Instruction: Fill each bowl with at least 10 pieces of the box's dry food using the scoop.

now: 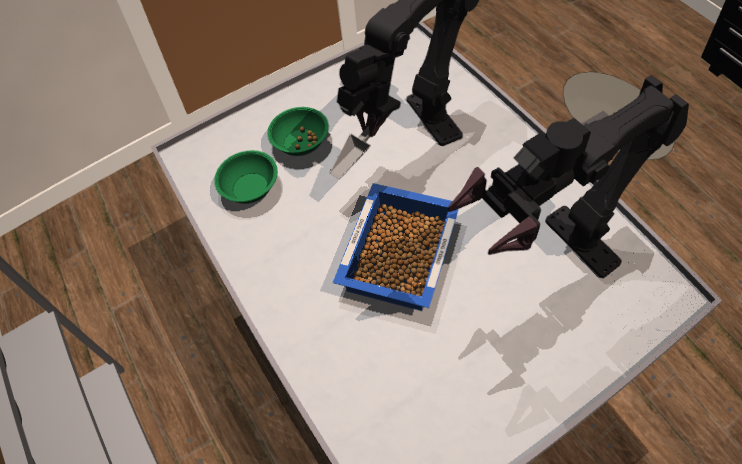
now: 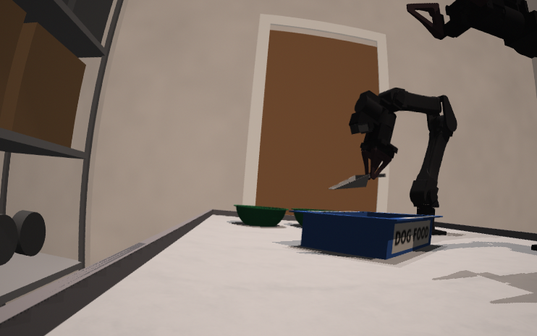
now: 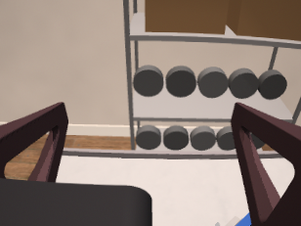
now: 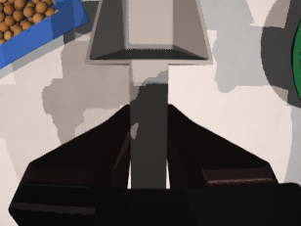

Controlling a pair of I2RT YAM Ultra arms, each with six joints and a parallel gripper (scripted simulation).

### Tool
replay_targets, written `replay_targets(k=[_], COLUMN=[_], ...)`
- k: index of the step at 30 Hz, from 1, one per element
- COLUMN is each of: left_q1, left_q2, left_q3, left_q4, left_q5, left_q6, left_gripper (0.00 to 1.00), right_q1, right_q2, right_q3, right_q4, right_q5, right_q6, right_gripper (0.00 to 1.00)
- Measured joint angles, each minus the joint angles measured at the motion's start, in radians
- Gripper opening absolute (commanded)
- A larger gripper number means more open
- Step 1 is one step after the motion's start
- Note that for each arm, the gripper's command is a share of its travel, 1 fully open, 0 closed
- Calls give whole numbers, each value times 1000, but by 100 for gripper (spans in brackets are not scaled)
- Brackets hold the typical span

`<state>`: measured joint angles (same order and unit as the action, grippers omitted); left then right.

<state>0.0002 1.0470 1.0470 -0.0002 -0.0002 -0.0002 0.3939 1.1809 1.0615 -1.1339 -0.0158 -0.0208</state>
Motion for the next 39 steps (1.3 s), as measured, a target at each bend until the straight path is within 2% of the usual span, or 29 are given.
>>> replay_targets(k=[10, 21, 30, 39], left_q1=[0, 0, 0, 0], left_q2=[0, 0, 0, 0], left_q3=[0, 0, 0, 0], left_q4=[0, 0, 0, 0], left_q5=[0, 0, 0, 0], left_q6=[0, 0, 0, 0], left_gripper=[100, 100, 100, 100], right_q1=[216, 384, 394, 385], right_q2=[145, 253, 257, 341], right_q3=[114, 204, 219, 252], right_q4=[-39, -72, -83, -102], right_q5=[-1, 3, 1, 1], right_q6=[-1, -2, -2, -10], right_gripper=[0, 0, 0, 0])
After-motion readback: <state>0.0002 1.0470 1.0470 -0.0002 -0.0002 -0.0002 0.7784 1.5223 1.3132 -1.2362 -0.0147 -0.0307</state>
